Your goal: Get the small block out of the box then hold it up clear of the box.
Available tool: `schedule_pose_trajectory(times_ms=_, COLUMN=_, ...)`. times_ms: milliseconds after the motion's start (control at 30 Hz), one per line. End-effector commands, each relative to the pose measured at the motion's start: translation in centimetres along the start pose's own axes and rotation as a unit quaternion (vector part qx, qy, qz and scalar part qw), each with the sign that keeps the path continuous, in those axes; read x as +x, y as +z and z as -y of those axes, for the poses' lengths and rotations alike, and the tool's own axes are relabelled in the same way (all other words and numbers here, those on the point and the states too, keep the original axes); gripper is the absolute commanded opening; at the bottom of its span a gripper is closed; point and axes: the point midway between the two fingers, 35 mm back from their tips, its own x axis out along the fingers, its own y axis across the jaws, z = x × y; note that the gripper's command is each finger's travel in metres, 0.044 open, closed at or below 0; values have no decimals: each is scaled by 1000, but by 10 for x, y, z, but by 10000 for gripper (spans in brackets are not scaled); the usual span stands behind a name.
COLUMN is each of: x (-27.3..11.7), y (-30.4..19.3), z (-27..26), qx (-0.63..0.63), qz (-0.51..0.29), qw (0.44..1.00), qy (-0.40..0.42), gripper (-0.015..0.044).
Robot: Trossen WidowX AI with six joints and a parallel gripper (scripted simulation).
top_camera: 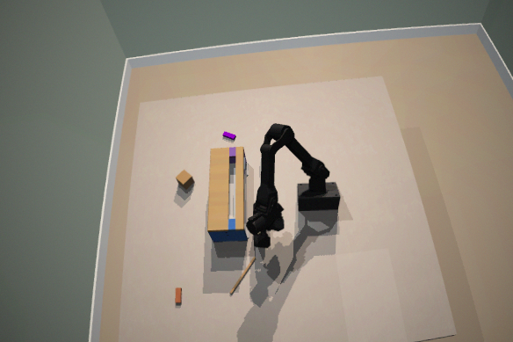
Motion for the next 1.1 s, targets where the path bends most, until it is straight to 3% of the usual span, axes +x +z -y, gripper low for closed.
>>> schedule_pose_trajectory(times_ms=0, x=6, y=4, z=-2, qx=-2, qz=1, qw=1000, qy=3, gripper=285)
schedule_pose_trajectory(times_ms=133, x=9, y=6, z=-3, qx=-2, qz=1, qw=1000, qy=4, gripper=285)
schedule_pose_trajectory(times_ms=367, x=9, y=6, z=-3, qx=-2, qz=1, qw=1000, qy=4, gripper=101)
schedule_pose_trajectory(times_ms=467, x=9, y=6, z=-3, qx=-2, qz=1, qw=1000, qy=4, gripper=81)
schedule_pose_trajectory(times_ms=567, x=1, y=1, z=-1, qx=-2, qz=1, qw=1000, qy=3, gripper=2)
schedule_pose_trajectory(times_ms=833, x=-44, y=-19, z=-1, qx=-1, qz=2, qw=1000, qy=1, gripper=0)
schedule_pose_trajectory(times_ms=1067, x=-61, y=-22, z=0, qx=-30, qz=0, qw=999, qy=-14, gripper=0)
